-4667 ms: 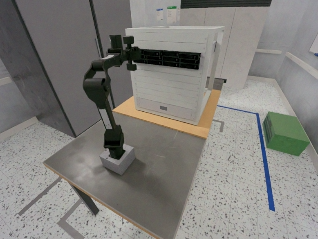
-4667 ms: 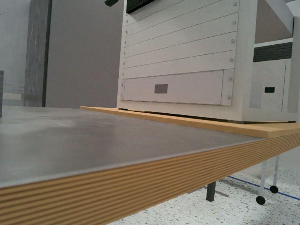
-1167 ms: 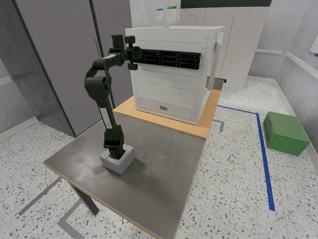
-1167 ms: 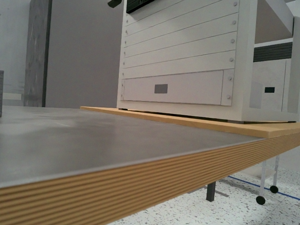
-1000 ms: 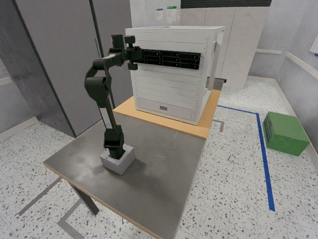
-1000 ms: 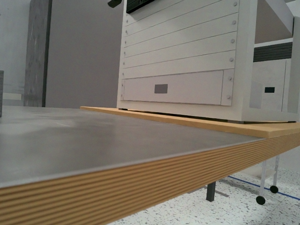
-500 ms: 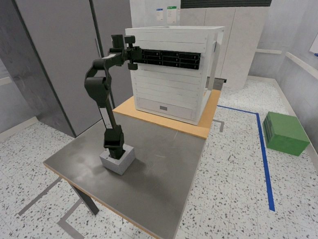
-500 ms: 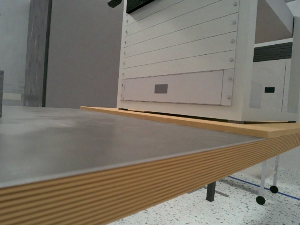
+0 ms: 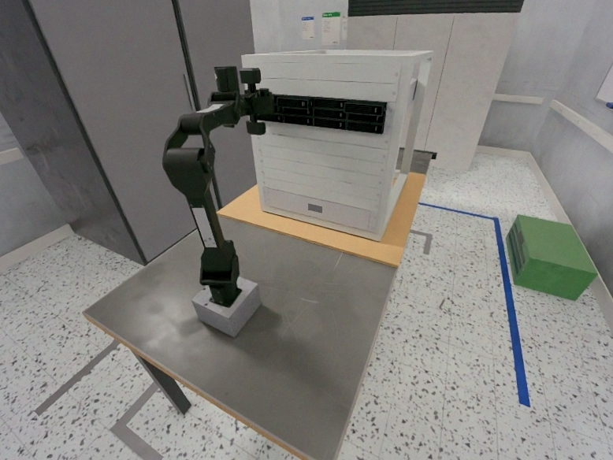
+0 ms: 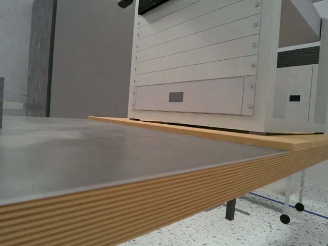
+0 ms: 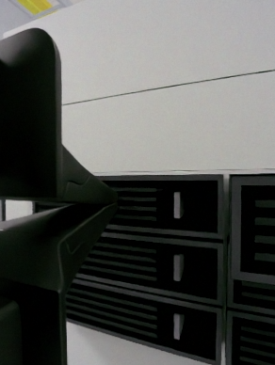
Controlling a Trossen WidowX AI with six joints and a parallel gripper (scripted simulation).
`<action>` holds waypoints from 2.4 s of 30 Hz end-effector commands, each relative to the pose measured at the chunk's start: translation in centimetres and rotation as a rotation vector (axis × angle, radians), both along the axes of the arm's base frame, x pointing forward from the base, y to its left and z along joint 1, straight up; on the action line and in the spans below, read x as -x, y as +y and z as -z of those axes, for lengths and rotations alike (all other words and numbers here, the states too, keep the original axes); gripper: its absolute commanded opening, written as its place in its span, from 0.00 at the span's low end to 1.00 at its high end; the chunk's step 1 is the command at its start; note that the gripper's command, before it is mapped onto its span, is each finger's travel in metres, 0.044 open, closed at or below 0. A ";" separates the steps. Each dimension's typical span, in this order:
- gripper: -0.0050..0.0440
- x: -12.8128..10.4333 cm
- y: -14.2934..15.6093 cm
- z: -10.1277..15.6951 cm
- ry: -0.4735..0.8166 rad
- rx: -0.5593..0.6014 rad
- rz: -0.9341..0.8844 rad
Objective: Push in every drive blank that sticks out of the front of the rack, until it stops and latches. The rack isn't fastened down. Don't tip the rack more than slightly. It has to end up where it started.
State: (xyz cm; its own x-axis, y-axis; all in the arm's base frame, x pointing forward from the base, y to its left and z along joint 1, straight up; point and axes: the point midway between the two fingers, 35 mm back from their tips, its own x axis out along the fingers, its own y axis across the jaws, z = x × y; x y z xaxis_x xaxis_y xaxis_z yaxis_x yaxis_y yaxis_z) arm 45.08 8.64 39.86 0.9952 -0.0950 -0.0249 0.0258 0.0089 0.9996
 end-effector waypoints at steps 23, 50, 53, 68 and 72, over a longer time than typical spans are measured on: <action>0.00 5.8 0.4 -1.0 -0.025 -0.011 0.001; 0.00 5.8 0.4 -1.0 -0.025 -0.011 0.001; 0.00 5.8 0.4 -1.0 -0.025 -0.011 0.001; 0.00 6.6 0.4 1.9 -0.025 -0.011 0.001; 0.00 5.6 0.3 1.9 -0.025 -0.011 0.001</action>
State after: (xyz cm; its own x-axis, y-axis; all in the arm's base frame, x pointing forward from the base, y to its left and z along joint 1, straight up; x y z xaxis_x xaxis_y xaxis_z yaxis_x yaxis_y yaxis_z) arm 39.19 9.22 37.00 0.9952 -0.0951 -0.0246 0.0257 0.0105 0.9996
